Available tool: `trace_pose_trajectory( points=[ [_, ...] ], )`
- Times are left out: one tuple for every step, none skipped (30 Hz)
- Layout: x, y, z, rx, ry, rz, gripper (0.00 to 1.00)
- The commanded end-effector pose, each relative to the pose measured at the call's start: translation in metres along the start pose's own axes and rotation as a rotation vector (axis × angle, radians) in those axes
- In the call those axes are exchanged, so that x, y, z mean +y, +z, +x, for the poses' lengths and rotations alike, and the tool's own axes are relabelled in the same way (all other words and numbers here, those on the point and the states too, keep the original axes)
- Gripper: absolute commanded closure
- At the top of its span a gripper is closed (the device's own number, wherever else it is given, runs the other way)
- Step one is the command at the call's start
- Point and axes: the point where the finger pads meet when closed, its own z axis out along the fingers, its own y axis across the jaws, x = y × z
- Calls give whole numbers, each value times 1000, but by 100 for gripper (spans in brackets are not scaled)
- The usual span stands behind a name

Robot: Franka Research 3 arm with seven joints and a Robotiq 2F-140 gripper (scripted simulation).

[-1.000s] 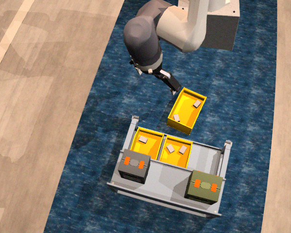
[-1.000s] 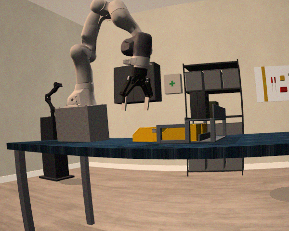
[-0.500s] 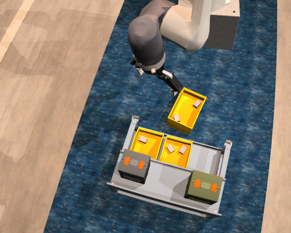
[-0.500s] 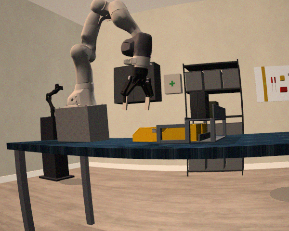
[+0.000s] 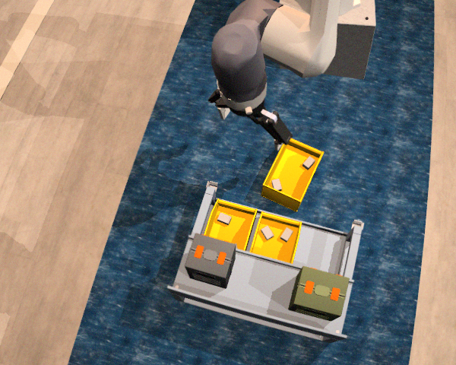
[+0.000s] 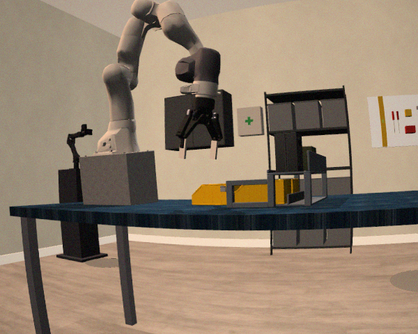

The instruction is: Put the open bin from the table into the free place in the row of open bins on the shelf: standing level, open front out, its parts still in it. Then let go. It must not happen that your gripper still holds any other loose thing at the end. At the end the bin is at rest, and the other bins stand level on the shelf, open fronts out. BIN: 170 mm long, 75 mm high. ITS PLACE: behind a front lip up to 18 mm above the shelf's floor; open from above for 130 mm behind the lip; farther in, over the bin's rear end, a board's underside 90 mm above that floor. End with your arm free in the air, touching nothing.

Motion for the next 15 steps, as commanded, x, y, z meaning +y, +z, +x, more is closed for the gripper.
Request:
trace_pose_trajectory(
  points=[
    [-1,-1,-3,-13,11,4,0],
    [-1,-1,-3,-13,11,4,0],
    [-1,-1,-3,-13,11,4,0],
    [-1,-1,-3,-13,11,4,0],
    [-1,-1,-3,-13,11,4,0],
    [4,-2,-2,-28,1,10,0],
    [4,-2,-2,-28,1,10,0],
    [4,-2,-2,-28,1,10,0],
    [4,-2,-2,-28,1,10,0],
    [4,-2,-2,-28,1,10,0],
    [4,-2,-2,-28,1,10,0],
    [4,-2,-2,-28,1,10,0],
    [4,-2,-2,-28,1,10,0],
    [4,-2,-2,-28,1,10,0],
    [9,-3,-1,-43,-10,15,0]
  ],
)
